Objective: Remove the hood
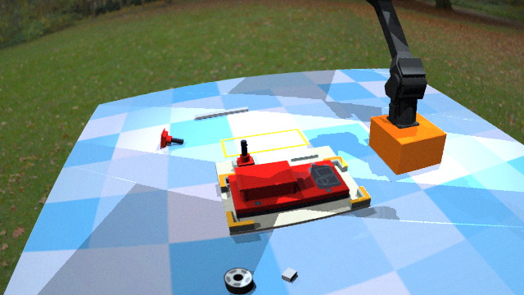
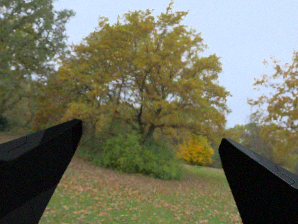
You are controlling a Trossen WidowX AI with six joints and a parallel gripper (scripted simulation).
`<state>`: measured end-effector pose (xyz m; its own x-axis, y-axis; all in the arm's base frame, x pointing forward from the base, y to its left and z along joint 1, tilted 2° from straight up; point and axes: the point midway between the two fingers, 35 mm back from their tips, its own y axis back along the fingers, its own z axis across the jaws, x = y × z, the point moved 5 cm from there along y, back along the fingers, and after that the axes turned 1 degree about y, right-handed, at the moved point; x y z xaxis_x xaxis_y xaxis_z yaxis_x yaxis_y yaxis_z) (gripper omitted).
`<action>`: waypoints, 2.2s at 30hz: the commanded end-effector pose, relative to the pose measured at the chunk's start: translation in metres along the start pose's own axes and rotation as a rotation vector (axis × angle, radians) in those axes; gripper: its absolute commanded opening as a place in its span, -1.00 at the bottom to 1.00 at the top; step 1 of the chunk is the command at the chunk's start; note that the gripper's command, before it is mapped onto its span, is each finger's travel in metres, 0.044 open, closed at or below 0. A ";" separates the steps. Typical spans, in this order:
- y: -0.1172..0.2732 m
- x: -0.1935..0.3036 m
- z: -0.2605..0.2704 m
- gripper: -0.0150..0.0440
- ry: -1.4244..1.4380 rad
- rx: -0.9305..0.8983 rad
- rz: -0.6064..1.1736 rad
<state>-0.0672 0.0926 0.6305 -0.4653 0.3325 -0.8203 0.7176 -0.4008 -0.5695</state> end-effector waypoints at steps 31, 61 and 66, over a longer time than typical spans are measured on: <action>0.115 0.077 -0.250 1.00 -0.050 1.009 0.173; 0.385 0.142 -0.312 1.00 -0.402 1.961 0.400; 0.432 0.156 -0.298 1.00 -0.516 2.113 0.454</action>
<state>0.3125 0.2422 0.3014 -0.7392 -0.0473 -0.6718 -0.4979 -0.6332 0.5925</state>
